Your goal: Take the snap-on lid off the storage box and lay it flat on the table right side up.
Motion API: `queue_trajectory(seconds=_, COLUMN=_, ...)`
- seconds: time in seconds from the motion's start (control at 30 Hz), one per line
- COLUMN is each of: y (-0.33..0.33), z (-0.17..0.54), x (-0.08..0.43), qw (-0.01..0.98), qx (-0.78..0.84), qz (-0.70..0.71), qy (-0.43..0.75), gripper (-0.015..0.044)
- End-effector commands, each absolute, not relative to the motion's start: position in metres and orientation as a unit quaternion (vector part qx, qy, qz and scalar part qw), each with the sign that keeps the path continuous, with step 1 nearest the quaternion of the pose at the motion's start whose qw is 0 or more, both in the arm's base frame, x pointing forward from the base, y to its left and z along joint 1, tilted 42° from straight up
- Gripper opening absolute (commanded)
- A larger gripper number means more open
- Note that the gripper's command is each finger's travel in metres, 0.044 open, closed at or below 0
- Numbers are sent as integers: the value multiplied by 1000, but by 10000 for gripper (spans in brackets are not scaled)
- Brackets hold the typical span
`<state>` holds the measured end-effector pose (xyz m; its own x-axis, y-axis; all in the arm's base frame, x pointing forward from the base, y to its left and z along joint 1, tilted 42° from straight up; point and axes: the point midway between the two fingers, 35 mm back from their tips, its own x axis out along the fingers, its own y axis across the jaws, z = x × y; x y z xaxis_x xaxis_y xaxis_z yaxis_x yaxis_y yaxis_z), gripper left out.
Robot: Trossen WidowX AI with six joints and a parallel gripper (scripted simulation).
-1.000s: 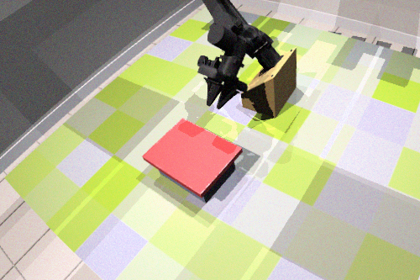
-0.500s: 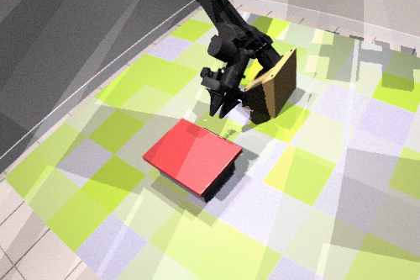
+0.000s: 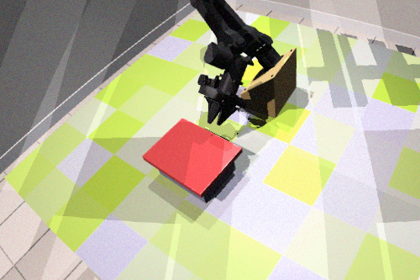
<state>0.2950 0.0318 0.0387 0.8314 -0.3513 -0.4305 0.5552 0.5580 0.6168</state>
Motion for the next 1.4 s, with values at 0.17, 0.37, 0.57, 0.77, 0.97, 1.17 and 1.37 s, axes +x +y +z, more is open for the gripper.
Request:
queue_trajectory(seconds=0.17, y=28, z=34, x=308, qw=873, qx=393, qz=-258, qy=129, gripper=235)
queue_trajectory(seconds=0.37, y=24, z=30, x=316, qw=874, qx=393, qz=-257, qy=128, gripper=235)
queue_trajectory(seconds=0.57, y=19, z=26, x=324, qw=874, qx=392, qz=-256, qy=127, gripper=235)
queue_trajectory(seconds=0.77, y=14, z=21, x=331, qw=875, qx=392, qz=-256, qy=126, gripper=235)
queue_trajectory(seconds=0.97, y=14, z=21, x=331, qw=875, qx=392, qz=-256, qy=125, gripper=169)
queue_trajectory(seconds=1.17, y=14, z=21, x=331, qw=875, qx=392, qz=-256, qy=125, gripper=129)
queue_trajectory(seconds=1.37, y=14, z=21, x=331, qw=875, qx=392, qz=-256, qy=125, gripper=30)
